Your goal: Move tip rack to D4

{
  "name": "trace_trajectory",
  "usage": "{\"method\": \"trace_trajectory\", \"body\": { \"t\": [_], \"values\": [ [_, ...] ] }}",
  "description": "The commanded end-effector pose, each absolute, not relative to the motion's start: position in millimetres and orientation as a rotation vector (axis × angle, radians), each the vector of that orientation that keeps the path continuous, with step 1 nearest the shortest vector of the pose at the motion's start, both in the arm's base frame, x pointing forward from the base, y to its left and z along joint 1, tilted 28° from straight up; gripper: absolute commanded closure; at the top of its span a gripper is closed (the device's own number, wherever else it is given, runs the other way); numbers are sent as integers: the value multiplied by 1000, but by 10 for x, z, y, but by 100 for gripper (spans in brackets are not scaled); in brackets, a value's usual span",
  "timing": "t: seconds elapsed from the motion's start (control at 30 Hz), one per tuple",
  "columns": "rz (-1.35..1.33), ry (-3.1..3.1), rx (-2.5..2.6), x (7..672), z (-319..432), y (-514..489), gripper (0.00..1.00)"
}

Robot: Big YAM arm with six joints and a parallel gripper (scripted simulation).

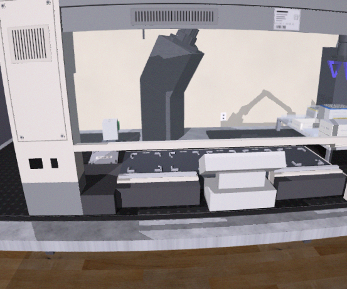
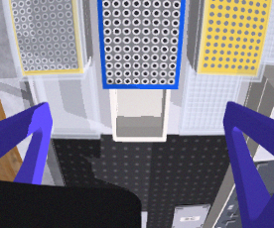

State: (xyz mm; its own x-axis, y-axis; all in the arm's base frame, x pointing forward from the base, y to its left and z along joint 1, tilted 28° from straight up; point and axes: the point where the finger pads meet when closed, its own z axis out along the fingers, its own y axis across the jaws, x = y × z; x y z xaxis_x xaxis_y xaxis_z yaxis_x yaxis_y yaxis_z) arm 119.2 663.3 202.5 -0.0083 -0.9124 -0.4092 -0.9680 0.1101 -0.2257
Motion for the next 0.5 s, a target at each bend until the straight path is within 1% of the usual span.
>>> {"method": "trace_trajectory", "body": {
  "t": [0.0, 0.1, 0.13, 0.2, 0.37, 0.47],
  "values": [
    [201, 1920, -1787, 1305, 2185, 6717, 0],
    [196, 1924, -1792, 1309, 2131, 6722, 0],
    [214, 1915, -1774, 1311, 2264, 6711, 0],
    [196, 1923, -1792, 1326, 2073, 6772, 0],
    [191, 1927, -1796, 1346, 1968, 6791, 0],
    [213, 1912, -1776, 1356, 2117, 6791, 0]
  ]
}}
